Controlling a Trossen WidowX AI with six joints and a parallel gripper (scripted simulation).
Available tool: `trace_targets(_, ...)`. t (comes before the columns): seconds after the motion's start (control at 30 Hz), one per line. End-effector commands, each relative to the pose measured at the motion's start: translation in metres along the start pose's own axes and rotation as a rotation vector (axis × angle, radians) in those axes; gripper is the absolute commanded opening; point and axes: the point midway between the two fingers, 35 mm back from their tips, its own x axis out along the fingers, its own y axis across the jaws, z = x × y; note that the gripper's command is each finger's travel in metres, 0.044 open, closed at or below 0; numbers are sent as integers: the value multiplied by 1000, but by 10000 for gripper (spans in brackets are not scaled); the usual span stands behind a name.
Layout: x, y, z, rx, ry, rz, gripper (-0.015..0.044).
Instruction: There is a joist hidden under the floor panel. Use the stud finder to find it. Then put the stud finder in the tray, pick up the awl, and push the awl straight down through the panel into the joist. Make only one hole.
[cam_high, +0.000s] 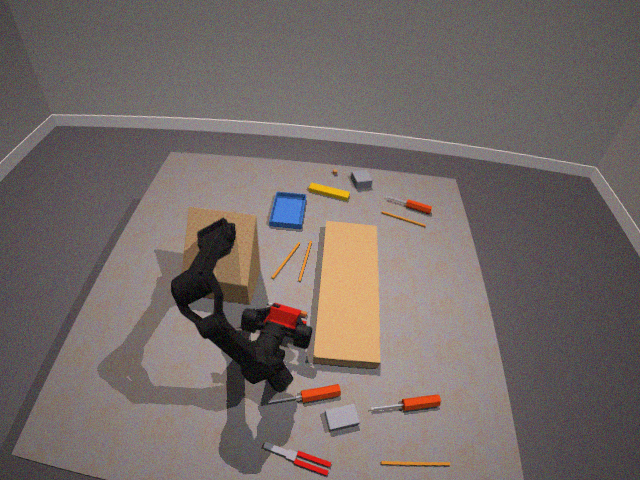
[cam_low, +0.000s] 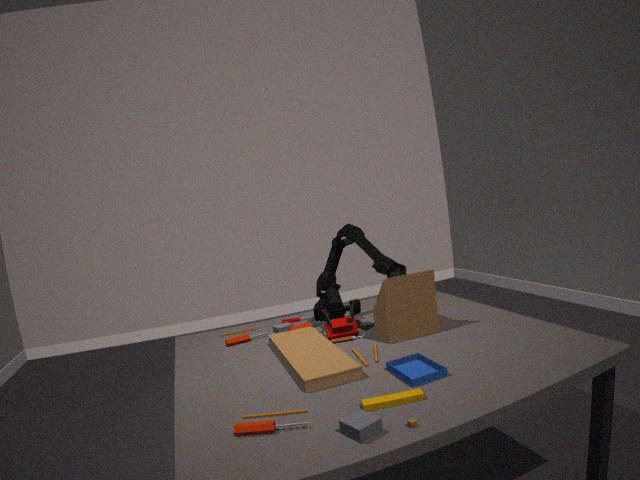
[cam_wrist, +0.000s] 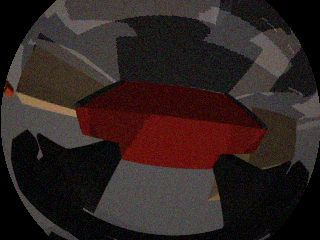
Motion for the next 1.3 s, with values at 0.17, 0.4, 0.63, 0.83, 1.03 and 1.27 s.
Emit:
trace_targets(0.17, -1, 0, 4, 5, -13, 3, 379)
trace_targets(0.4, -1, 0, 4, 5, -13, 3, 379)
trace_targets(0.63, 0, 0, 1, 1, -2, 1, 379)
trace_targets(0.83, 0, 0, 0, 0, 0, 1, 379)
trace_targets(1.03, 0, 0, 0, 1, 0, 0, 405)
trace_targets(1.27, 0, 0, 0, 1, 0, 0, 440)
